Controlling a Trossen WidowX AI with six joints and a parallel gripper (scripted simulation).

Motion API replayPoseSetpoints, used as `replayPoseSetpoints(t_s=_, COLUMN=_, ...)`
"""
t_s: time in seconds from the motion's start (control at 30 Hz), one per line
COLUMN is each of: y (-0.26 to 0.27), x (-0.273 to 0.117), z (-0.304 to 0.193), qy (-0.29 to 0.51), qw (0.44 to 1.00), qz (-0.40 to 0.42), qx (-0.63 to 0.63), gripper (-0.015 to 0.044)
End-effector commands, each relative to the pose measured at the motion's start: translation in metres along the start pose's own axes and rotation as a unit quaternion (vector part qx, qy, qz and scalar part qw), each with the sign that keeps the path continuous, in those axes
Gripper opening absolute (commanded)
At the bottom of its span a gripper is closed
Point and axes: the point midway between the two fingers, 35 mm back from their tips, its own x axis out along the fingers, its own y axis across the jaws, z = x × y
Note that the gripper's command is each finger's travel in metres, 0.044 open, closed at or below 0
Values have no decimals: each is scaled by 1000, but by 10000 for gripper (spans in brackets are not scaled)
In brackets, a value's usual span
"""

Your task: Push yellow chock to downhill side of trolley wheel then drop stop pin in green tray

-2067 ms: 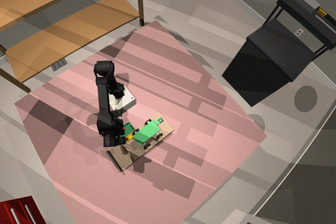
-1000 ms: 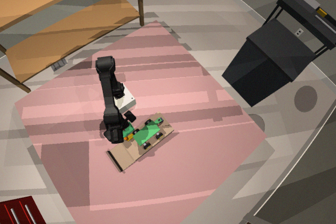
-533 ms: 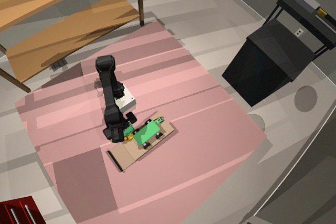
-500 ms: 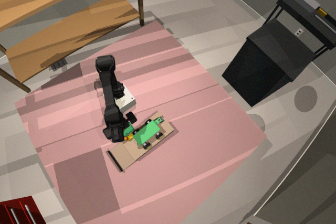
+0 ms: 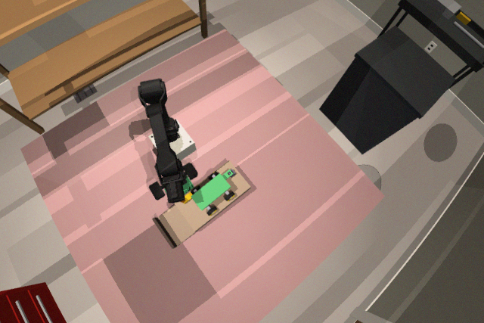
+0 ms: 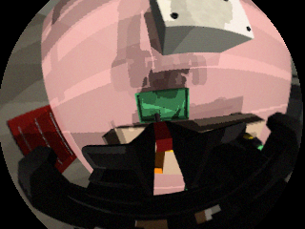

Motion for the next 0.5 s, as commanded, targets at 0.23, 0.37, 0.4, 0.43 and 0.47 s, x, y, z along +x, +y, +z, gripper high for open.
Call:
replayPoseSetpoints(t_s=0.23, y=12, x=35, z=2, qy=-3, qw=1000, qz=26, qx=3, gripper=0)
replayPoseSetpoints(t_s=0.37, y=18, x=48, z=4, qy=-3, qw=1000, qz=27, qx=3, gripper=0)
replayPoseSetpoints(t_s=0.4, y=18, x=50, z=4, qy=-3, qw=1000, qz=27, qx=3, gripper=0)
replayPoseSetpoints(t_s=0.43, y=19, x=51, z=4, qy=-3, qw=1000, qz=27, qx=3, gripper=0)
replayPoseSetpoints(t_s=0.47, y=19, x=51, z=4, qy=-3, qw=1000, qz=27, qx=3, gripper=0)
